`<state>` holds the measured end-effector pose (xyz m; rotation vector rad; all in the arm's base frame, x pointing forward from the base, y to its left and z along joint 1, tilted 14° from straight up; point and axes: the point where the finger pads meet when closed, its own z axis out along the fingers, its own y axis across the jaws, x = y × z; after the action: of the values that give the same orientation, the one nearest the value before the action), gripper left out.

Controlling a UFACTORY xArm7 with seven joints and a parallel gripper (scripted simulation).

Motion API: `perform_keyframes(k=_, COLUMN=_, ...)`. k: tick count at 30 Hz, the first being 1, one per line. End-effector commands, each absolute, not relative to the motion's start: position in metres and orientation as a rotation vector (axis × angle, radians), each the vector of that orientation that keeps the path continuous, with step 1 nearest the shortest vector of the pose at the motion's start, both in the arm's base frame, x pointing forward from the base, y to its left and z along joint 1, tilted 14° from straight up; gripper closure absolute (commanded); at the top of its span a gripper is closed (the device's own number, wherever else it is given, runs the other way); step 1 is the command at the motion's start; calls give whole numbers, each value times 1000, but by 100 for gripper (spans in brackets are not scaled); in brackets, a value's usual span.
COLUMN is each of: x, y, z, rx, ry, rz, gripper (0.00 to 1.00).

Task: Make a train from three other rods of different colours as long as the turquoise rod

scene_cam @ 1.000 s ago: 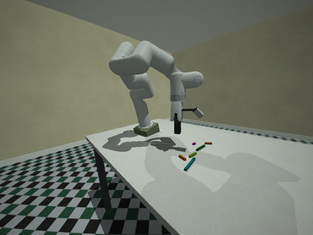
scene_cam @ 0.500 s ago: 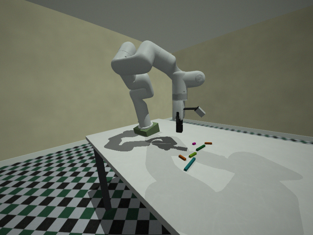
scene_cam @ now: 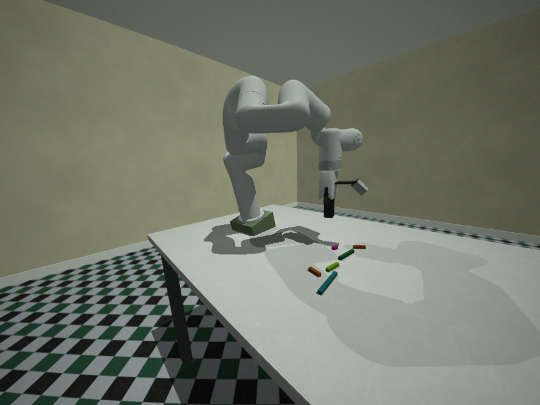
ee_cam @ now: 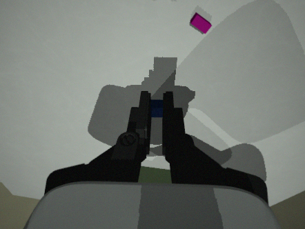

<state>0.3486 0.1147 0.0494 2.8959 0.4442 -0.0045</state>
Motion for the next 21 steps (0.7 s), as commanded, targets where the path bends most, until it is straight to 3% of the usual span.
perform_keyframes(k=1, x=339, y=154, z=40, rx=2885, ry=357, rz=7, gripper=96)
perform_keyframes(k=21, x=329, y=176, z=33, rx=2884, ry=317, rz=15, gripper=96)
